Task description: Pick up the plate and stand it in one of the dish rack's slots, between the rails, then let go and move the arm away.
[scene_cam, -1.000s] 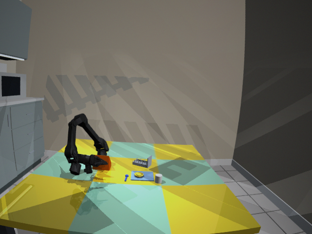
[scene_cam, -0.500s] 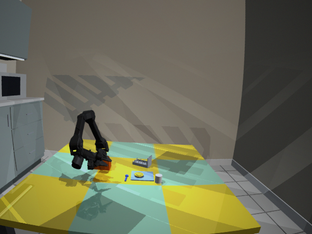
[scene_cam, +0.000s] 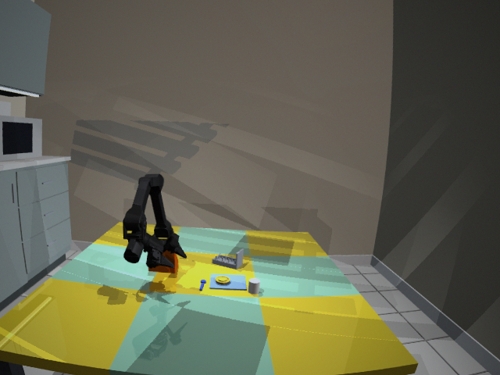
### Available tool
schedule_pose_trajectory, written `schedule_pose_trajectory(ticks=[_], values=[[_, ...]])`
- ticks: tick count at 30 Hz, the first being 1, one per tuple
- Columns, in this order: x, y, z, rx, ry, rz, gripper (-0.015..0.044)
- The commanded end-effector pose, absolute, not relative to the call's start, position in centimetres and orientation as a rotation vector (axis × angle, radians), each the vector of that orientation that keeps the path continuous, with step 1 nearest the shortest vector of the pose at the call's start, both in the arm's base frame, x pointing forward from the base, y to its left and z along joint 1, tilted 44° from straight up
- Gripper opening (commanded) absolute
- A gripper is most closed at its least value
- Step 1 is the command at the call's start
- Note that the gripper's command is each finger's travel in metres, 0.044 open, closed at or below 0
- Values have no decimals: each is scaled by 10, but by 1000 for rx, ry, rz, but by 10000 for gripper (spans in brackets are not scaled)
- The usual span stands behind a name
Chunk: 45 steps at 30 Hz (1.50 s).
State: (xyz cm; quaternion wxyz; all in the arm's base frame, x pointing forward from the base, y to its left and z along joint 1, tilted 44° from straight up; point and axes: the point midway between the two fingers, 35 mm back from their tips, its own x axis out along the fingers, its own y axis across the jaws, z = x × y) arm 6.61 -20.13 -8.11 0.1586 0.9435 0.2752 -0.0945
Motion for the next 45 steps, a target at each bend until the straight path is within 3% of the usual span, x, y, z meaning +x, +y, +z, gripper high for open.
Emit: schedule_pose_trajectory(ticks=[1, 45], values=[[73, -207, -79, 2577, 869, -258, 400], [186, -230, -19, 1336, 1357, 164, 400]])
